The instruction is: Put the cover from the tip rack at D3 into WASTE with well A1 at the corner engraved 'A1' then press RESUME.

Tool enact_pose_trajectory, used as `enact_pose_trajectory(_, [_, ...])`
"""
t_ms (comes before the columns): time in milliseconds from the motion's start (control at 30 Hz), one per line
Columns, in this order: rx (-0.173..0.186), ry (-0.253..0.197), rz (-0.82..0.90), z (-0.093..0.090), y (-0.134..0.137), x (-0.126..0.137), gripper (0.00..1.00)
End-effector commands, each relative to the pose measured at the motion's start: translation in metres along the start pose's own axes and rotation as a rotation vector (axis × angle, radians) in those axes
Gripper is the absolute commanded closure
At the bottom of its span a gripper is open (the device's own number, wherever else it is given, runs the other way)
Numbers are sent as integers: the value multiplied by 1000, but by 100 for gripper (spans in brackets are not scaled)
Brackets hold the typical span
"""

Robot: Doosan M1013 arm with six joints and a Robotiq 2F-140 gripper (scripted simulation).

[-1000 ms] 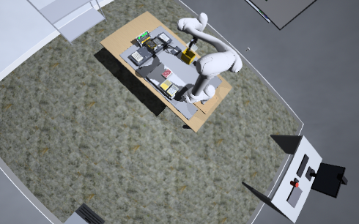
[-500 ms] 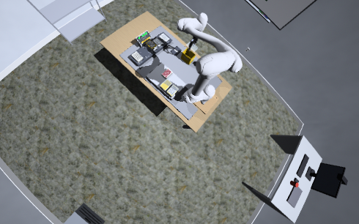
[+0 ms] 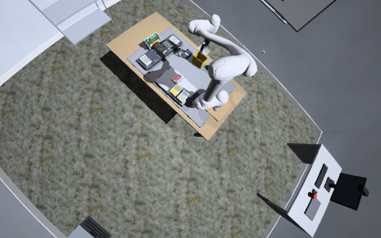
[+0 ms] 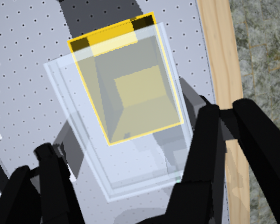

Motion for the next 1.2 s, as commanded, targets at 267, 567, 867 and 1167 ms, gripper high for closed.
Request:
enact_pose_trajectory(267, [-7, -4, -2, -18, 0, 3, 100])
enact_pose_trajectory(567, [-7, -4, -2, -33, -1, 3, 100])
enact_pose_trajectory(867, [-7, -4, -2, -44, -1, 3, 100])
enact_pose_trajectory(1167, [-7, -4, -2, -59, -3, 3, 100])
Point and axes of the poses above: the point where the finger pads meet when closed, its own z axis back along the fingers, its own y axis across the jaws, x = y × z, the point moved 1 cm from there along z, back along the fingers, and after that the axes turned 7 degrees about -z, right-handed, at the moved point
